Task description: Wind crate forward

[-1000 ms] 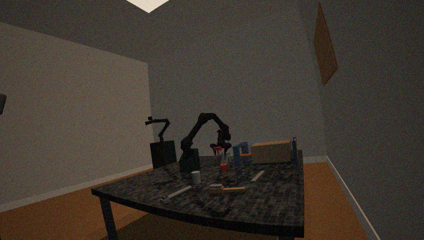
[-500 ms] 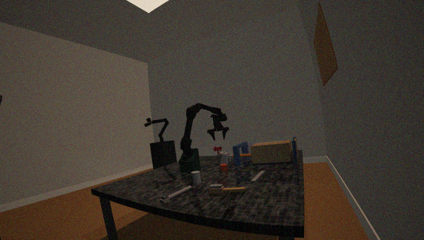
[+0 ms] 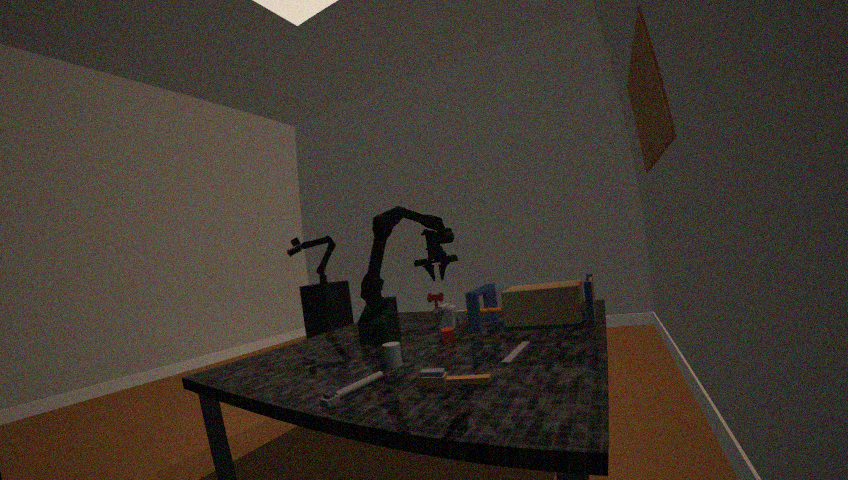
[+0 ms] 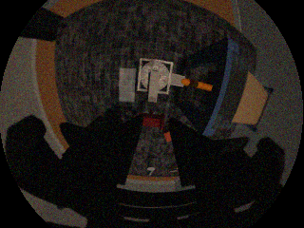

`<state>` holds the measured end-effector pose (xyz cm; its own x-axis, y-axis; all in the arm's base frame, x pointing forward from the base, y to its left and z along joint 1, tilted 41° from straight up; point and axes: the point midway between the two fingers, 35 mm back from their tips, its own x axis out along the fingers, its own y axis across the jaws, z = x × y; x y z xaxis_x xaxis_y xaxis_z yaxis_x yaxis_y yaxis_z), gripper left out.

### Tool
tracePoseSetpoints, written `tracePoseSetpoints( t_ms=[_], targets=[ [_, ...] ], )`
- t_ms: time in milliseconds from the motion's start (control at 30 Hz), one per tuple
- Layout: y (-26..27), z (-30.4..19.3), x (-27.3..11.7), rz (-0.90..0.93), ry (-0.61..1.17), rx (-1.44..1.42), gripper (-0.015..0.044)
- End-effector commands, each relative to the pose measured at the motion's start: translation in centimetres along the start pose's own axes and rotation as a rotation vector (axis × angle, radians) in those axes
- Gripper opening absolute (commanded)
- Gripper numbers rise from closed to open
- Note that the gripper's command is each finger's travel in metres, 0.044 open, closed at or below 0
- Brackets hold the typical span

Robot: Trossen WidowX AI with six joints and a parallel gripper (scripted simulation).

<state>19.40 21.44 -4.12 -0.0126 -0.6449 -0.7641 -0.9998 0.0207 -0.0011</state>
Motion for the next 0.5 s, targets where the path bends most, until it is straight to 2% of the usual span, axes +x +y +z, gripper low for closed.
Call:
tracePoseSetpoints(
  t_ms=[0, 100, 467],
  targets=[
    [-0.04, 0.00, -0.05, -0.002, -0.001, 0.002, 0.0072],
    [-0.04, 0.00, -0.05, -0.002, -0.001, 0.002, 0.0000],
    [-0.04, 0.00, -0.05, -0.002, -0.001, 0.002, 0.0000]
  ],
)
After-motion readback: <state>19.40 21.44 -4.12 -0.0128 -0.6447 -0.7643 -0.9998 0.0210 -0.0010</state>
